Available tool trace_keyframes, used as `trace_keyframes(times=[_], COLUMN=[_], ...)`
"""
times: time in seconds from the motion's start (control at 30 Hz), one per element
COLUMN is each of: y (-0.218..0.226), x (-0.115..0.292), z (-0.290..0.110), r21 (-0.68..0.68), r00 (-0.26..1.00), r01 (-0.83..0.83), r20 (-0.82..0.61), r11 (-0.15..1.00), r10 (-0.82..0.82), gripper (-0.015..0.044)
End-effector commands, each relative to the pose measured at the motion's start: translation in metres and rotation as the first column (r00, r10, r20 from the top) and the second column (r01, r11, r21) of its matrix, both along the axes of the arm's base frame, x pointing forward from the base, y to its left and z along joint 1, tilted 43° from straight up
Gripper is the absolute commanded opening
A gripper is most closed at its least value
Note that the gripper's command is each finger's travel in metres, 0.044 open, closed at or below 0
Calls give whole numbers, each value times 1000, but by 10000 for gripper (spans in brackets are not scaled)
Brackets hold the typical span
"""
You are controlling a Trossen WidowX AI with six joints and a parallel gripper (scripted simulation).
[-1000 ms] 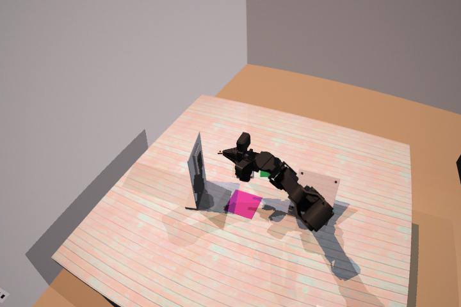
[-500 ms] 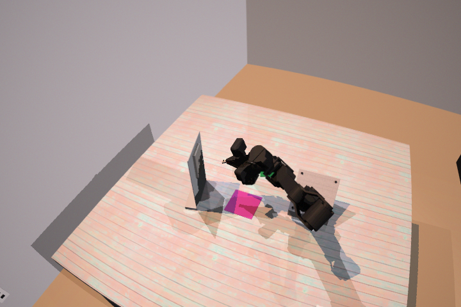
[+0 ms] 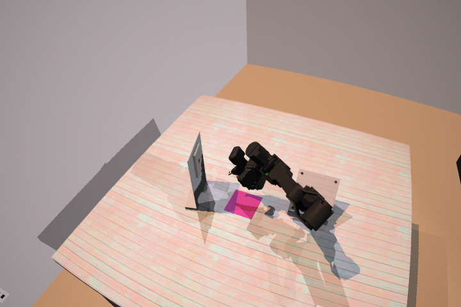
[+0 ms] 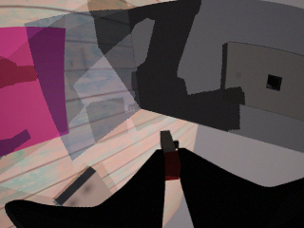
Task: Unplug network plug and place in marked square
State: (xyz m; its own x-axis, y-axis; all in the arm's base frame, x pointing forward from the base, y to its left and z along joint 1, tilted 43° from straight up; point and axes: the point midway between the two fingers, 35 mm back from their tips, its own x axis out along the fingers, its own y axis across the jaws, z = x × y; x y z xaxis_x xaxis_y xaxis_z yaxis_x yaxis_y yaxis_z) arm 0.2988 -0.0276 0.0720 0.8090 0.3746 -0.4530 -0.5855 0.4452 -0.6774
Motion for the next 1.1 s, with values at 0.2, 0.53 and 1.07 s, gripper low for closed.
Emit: trace_keyframes(times=[0.2,0.53,1.07], y=[19,39,53], x=[-17,-37,-45], z=[-11,-16,-22], r21=[19,74,105], r00=[986,947,924], r01=[-146,-280,-334], r20=[-82,-140,-157], r11=[989,957,937], r10=[147,288,348], gripper=[0,0,0])
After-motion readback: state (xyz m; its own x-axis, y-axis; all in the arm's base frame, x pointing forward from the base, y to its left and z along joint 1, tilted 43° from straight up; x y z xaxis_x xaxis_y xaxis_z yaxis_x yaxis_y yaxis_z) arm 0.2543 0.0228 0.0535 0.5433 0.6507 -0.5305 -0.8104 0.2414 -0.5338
